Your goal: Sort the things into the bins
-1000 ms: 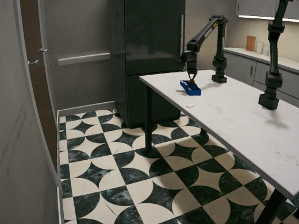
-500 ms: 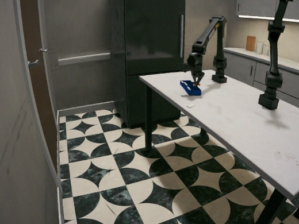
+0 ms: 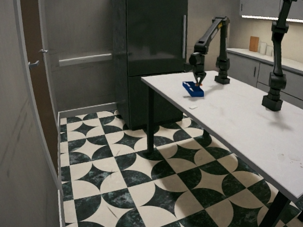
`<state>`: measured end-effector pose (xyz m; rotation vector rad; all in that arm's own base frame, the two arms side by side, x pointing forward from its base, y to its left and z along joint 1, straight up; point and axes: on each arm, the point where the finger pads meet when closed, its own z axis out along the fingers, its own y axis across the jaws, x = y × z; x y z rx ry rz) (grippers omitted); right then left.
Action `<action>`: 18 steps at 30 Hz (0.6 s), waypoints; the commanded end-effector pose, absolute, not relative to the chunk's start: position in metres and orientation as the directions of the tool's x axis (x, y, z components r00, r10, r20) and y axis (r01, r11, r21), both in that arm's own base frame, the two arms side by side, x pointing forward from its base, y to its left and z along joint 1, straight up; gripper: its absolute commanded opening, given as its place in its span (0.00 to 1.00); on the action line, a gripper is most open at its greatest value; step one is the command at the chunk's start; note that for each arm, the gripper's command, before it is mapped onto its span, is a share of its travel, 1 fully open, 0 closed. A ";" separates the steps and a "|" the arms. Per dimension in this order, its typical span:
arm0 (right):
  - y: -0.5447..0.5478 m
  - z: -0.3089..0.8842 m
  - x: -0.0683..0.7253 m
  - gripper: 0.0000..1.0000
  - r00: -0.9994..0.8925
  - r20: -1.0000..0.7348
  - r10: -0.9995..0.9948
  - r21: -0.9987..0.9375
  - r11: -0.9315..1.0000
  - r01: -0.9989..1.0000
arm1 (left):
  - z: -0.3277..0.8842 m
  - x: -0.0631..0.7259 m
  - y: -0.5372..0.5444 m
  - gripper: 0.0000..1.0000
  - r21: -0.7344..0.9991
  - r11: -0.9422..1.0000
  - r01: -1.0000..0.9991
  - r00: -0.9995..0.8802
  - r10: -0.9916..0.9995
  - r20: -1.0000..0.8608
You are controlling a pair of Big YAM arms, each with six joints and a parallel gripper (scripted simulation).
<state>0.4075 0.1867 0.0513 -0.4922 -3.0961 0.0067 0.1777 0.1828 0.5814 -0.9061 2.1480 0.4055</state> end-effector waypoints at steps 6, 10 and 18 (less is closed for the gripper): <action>0.183 0.064 0.414 0.09 -0.949 -0.026 0.315 0.023 0.949 0.314 | 0.603 0.172 0.172 1.00 0.000 0.707 -0.707 -0.447 -0.447 -0.775; 0.191 0.069 0.417 0.09 -0.952 -0.037 0.305 0.034 0.952 0.304 | 0.603 0.172 0.172 1.00 0.000 0.707 -0.707 -0.447 -0.447 -0.775; 0.189 0.039 0.408 0.09 -0.953 0.001 0.304 -0.001 0.953 0.304 | 0.603 0.172 0.172 1.00 0.000 0.707 -0.707 -0.447 -0.447 -0.775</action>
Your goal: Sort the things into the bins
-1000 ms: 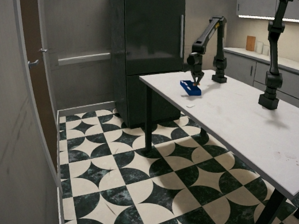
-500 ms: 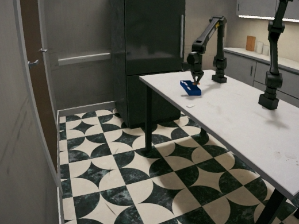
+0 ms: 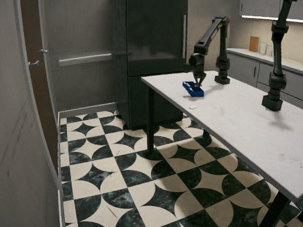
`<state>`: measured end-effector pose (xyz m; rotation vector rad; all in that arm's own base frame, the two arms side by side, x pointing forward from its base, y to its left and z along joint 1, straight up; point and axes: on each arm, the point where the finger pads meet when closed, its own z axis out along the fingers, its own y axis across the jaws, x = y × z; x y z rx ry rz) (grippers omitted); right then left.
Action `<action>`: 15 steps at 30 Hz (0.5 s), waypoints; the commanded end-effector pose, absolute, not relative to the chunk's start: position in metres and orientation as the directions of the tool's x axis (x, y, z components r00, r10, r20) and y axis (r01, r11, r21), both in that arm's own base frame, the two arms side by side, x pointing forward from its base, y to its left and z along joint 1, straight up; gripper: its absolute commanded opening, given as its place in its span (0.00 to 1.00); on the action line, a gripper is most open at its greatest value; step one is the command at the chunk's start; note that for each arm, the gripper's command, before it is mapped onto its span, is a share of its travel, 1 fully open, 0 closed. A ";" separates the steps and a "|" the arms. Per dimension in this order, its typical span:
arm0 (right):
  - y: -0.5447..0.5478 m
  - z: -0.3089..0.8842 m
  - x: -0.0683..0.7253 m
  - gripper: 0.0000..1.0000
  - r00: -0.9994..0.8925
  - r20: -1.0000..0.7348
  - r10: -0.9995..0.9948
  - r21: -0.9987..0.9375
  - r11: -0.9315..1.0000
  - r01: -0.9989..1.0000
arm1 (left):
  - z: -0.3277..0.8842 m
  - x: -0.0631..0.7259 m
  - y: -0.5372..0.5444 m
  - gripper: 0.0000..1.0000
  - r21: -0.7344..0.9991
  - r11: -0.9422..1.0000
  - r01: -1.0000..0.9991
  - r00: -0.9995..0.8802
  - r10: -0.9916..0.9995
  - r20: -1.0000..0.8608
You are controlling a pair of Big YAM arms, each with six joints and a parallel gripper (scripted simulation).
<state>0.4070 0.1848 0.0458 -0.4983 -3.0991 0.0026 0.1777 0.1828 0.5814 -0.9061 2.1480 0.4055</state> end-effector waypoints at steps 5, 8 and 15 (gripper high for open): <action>0.189 0.031 0.408 0.09 -0.953 0.001 0.304 -0.001 0.953 0.304 | 0.603 0.172 0.172 1.00 0.000 0.707 -0.707 -0.447 -0.447 -0.775; 0.189 0.025 0.408 0.09 -0.953 0.001 0.304 -0.001 0.953 0.304 | 0.603 0.172 0.172 1.00 0.000 0.707 -0.707 -0.447 -0.447 -0.775; 0.191 0.018 0.411 0.09 -0.952 -0.012 0.304 0.011 0.953 0.304 | 0.603 0.172 0.172 1.00 0.000 0.707 -0.707 -0.447 -0.447 -0.775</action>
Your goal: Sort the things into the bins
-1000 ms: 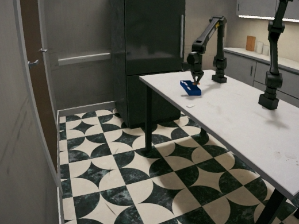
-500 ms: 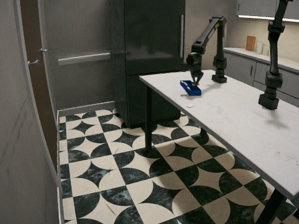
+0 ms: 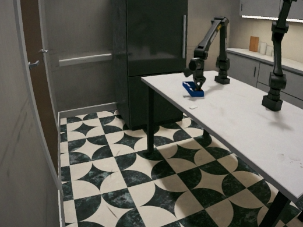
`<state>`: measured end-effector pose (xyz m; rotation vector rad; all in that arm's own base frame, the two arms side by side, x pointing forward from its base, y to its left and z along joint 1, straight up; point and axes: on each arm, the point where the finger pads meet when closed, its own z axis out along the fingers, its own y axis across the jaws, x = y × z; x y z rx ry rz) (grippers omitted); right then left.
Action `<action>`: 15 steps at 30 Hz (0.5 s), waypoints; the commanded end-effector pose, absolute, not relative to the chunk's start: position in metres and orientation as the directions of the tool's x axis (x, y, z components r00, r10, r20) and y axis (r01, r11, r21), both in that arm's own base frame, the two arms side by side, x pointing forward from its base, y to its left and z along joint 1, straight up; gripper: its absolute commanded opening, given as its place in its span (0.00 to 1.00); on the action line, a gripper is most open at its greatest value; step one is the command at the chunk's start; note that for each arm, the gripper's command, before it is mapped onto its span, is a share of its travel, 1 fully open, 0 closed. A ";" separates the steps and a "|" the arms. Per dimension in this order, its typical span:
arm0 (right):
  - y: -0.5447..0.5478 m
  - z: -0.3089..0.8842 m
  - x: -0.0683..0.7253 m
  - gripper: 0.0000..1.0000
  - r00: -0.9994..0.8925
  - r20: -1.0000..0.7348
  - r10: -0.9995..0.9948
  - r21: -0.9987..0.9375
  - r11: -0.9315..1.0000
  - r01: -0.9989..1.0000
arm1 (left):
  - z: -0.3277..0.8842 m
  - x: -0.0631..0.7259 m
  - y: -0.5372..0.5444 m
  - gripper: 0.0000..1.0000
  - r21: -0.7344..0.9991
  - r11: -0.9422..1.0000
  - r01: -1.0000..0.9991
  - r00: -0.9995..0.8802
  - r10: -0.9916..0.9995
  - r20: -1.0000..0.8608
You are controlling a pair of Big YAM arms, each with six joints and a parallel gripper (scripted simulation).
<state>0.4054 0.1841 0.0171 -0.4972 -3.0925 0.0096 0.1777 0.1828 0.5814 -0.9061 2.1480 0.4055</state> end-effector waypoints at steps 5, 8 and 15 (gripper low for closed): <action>0.189 0.009 0.408 0.09 -0.953 -0.005 0.304 0.005 0.953 0.304 | 0.603 0.172 0.172 1.00 0.000 0.707 -0.707 -0.447 -0.447 -0.775; 0.189 -0.001 0.407 0.09 -0.953 0.001 0.304 -0.001 0.953 0.304 | 0.603 0.172 0.172 1.00 0.000 0.707 -0.707 -0.447 -0.447 -0.775; 0.199 0.025 0.426 0.09 -0.950 -0.048 0.310 0.045 0.950 0.308 | 0.603 0.172 0.172 1.00 0.000 0.707 -0.707 -0.447 -0.447 -0.775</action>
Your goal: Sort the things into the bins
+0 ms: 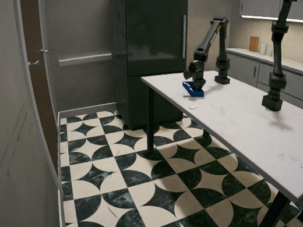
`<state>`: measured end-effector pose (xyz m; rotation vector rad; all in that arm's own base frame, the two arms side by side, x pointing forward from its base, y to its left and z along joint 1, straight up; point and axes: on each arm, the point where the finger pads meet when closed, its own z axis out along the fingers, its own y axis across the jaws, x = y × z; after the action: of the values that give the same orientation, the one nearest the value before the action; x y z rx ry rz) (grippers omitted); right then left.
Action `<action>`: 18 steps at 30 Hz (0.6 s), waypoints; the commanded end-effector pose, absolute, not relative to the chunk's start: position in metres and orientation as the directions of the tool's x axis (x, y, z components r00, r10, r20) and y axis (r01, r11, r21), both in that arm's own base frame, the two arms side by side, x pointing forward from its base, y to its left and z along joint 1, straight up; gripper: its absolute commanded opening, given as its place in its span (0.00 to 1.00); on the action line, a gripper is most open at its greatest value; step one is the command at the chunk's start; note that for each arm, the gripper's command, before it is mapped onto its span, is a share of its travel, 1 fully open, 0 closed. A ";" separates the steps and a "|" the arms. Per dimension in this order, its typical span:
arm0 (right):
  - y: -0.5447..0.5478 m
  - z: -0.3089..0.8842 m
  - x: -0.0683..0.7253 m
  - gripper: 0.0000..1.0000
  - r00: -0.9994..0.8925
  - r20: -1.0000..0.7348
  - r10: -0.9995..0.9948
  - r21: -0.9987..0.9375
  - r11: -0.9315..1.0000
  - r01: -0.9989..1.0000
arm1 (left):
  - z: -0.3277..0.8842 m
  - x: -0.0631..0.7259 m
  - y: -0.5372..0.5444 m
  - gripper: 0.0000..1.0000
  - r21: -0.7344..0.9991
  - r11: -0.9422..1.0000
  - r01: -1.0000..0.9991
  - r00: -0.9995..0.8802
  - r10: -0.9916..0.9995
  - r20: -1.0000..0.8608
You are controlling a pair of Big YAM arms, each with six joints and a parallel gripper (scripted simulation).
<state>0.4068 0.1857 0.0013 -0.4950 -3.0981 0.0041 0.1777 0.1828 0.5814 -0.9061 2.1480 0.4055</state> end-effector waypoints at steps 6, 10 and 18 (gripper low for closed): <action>0.192 0.012 0.419 0.09 -0.950 -0.023 0.312 0.021 0.950 0.311 | 0.603 0.172 0.172 1.00 0.000 0.707 -0.707 -0.447 -0.447 -0.775; 0.192 0.012 0.419 0.19 -0.950 -0.023 0.312 0.021 0.950 0.311 | 0.603 0.172 0.172 1.00 0.000 0.707 -0.707 -0.447 -0.447 -0.775; 0.193 0.012 0.419 0.19 -0.950 -0.023 0.312 0.021 0.950 0.311 | 0.603 0.172 0.172 1.00 0.000 0.707 -0.707 -0.447 -0.447 -0.775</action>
<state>0.4070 0.1858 0.0015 -0.4951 -3.0987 0.0036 0.1777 0.1828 0.5814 -0.9061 2.1480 0.4055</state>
